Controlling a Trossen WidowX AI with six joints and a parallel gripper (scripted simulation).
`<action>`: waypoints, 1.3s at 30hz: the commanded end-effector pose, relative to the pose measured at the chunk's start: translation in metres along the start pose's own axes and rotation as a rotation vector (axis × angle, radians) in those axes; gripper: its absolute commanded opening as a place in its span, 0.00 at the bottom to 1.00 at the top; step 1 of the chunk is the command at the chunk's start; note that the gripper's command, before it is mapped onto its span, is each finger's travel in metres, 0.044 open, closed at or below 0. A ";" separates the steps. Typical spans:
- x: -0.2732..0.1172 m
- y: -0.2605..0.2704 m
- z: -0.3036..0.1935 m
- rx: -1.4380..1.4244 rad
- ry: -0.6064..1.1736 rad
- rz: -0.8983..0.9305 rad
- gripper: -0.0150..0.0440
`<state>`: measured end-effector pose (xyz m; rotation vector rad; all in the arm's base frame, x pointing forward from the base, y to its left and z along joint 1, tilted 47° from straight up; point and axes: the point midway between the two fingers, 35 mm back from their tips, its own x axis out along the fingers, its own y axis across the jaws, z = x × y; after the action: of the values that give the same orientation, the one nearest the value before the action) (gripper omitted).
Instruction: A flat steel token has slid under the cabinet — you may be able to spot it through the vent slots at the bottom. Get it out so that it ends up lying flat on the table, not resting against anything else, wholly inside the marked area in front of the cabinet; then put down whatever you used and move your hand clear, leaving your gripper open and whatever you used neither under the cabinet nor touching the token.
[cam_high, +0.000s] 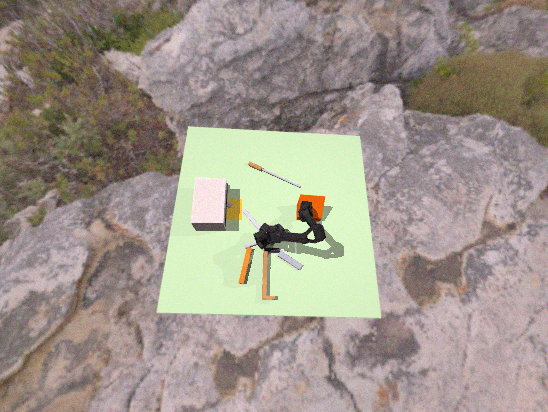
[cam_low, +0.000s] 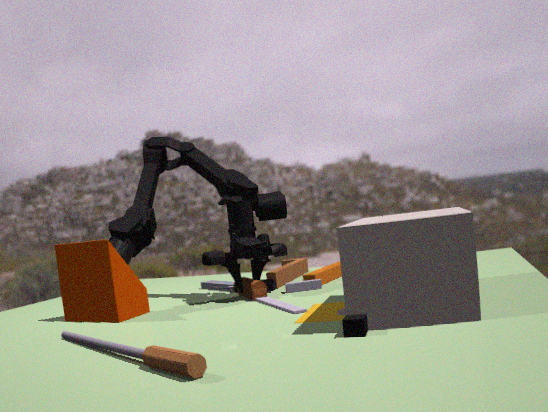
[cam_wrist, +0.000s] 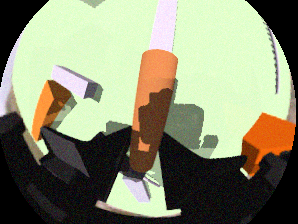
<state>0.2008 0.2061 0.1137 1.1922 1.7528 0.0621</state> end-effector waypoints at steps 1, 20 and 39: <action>-0.001 0.008 -0.003 -0.006 0.000 0.007 0.25; -0.002 0.027 -0.012 -0.007 0.000 0.009 0.25; -0.002 0.045 -0.020 -0.007 0.000 0.010 0.25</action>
<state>0.2137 0.2314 0.1401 1.1912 1.7526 0.0540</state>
